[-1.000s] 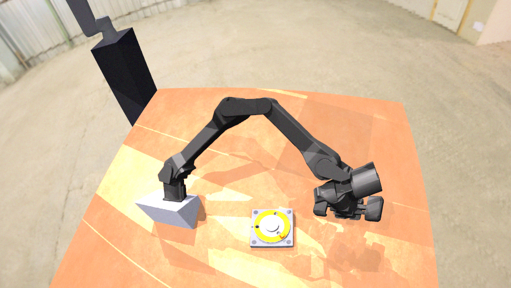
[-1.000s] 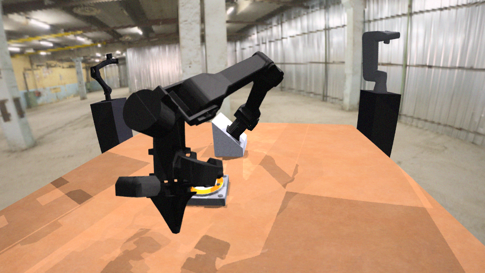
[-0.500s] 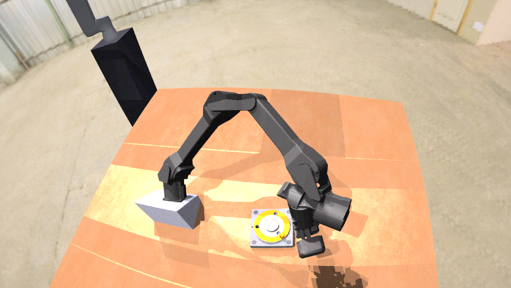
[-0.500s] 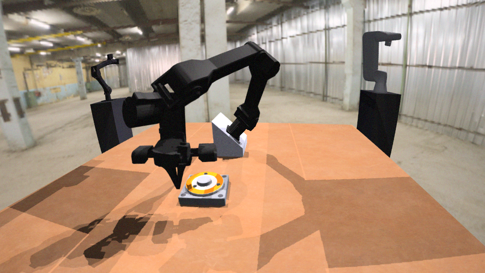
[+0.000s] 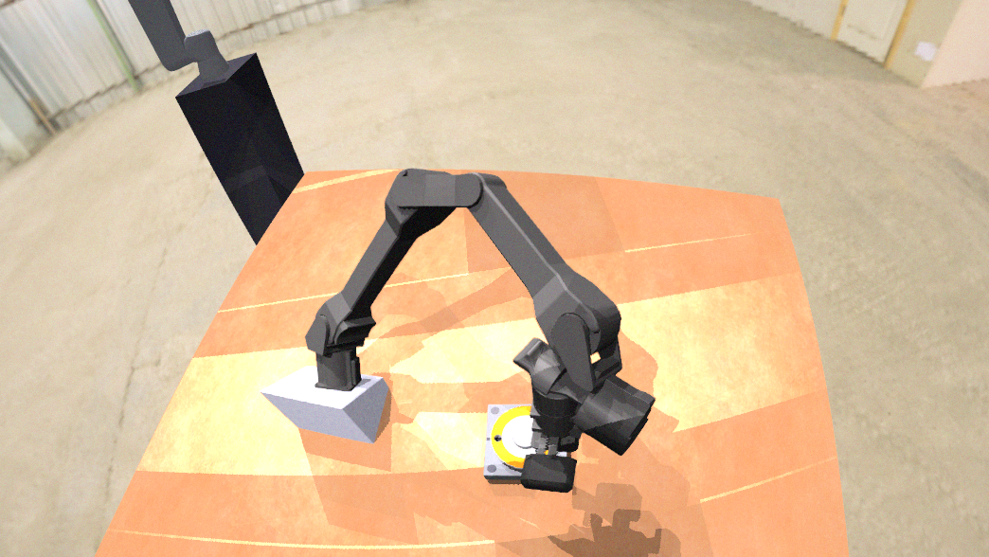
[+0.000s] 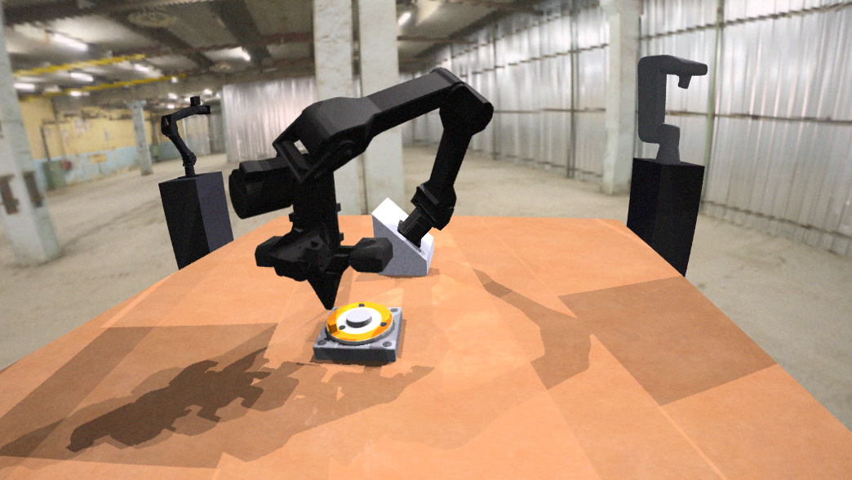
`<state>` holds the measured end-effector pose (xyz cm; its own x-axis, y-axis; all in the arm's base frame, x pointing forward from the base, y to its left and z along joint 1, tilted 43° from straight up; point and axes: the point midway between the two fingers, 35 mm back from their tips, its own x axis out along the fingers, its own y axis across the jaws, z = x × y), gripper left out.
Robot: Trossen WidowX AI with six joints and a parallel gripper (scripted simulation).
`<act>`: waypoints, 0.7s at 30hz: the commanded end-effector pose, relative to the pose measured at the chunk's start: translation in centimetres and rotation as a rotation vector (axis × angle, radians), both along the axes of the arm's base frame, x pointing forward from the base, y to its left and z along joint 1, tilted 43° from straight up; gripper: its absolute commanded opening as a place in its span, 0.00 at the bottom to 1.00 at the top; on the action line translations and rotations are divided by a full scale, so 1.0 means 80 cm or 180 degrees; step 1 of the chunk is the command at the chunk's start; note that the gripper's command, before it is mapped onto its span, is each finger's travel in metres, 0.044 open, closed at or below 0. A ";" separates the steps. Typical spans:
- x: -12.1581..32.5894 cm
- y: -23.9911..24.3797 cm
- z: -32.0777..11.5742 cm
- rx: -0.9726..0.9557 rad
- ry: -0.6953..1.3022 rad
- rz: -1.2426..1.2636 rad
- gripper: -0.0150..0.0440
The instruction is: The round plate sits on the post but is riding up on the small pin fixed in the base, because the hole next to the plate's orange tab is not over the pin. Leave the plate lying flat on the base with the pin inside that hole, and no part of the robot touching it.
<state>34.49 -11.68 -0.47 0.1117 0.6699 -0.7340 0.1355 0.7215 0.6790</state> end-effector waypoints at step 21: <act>-0.009 0.027 -0.048 0.0005 0.0023 -0.0006 0.25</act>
<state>34.34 -9.24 -3.67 0.1115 0.6698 -0.7341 0.1359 0.7215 0.6790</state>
